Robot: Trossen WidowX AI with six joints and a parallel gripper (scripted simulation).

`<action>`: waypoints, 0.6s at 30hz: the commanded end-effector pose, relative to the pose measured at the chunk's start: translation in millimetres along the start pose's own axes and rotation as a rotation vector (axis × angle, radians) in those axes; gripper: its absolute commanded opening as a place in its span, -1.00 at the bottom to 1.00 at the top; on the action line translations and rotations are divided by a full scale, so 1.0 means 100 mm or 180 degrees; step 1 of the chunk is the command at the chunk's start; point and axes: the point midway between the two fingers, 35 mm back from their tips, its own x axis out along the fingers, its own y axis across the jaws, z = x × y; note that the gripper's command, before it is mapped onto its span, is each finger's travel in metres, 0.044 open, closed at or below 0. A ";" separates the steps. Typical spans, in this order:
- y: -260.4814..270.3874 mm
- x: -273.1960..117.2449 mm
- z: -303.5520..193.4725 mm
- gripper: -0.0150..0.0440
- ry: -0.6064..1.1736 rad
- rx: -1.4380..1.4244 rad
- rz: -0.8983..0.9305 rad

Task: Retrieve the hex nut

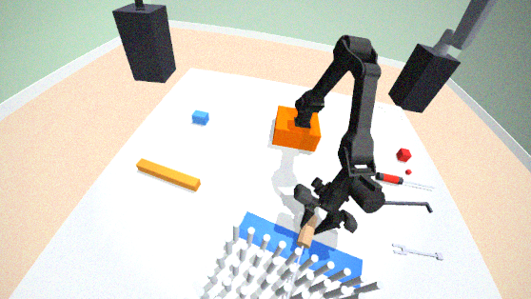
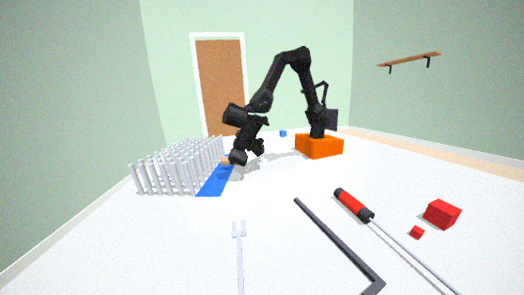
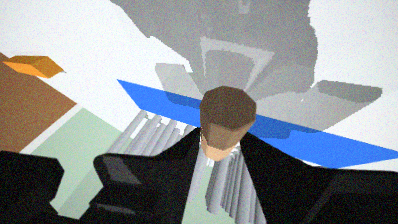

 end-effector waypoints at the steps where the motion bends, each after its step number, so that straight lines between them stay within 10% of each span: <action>1: 0.00 0.00 -0.05 -0.49 0.0022 0.0002 -0.0005; 18: -0.03 0.10 0.02 -0.49 0.0023 0.0000 -0.0007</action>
